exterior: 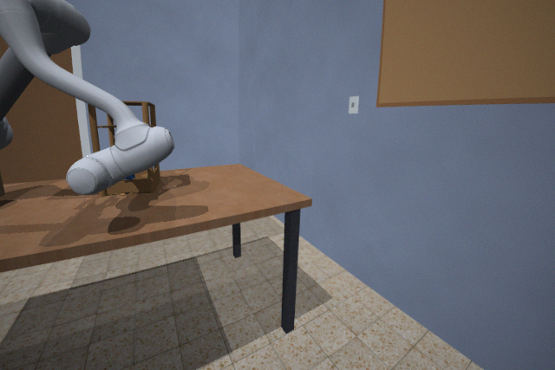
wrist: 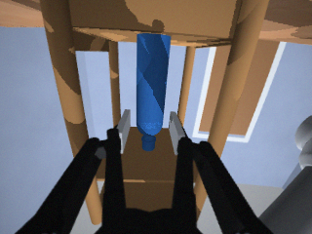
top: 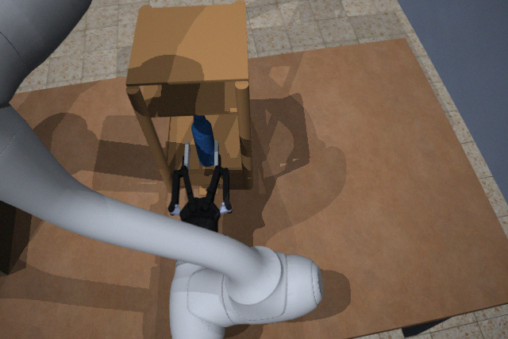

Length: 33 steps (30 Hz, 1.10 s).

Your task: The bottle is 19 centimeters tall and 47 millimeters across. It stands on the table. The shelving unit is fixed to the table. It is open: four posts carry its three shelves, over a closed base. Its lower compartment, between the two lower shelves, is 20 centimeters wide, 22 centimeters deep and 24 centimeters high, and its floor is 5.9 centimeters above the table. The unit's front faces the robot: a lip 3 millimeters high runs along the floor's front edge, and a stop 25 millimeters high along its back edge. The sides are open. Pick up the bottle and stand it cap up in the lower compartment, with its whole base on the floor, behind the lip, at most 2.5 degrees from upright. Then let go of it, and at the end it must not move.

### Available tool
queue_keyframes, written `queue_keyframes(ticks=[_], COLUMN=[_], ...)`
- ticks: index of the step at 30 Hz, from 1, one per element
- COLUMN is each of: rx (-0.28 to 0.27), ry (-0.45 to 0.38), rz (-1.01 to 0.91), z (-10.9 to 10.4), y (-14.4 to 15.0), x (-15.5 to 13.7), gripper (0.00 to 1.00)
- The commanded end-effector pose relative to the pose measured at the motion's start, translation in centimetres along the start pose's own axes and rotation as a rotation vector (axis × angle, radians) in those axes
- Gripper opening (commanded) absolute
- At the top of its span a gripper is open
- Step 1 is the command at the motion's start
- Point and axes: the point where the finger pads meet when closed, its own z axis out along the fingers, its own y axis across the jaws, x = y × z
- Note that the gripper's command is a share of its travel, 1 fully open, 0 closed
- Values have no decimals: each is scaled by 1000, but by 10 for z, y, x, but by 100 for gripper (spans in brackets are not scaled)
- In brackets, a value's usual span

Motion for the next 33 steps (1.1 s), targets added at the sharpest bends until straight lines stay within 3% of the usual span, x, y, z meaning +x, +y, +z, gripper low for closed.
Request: queue_keyframes(ticks=[1, 12, 33], rx=[0, 0, 0], ry=[0, 0, 0], rz=[0, 0, 0], z=[-1, -13, -66], y=[0, 0, 0], x=[0, 0, 0], gripper=[40, 40, 40])
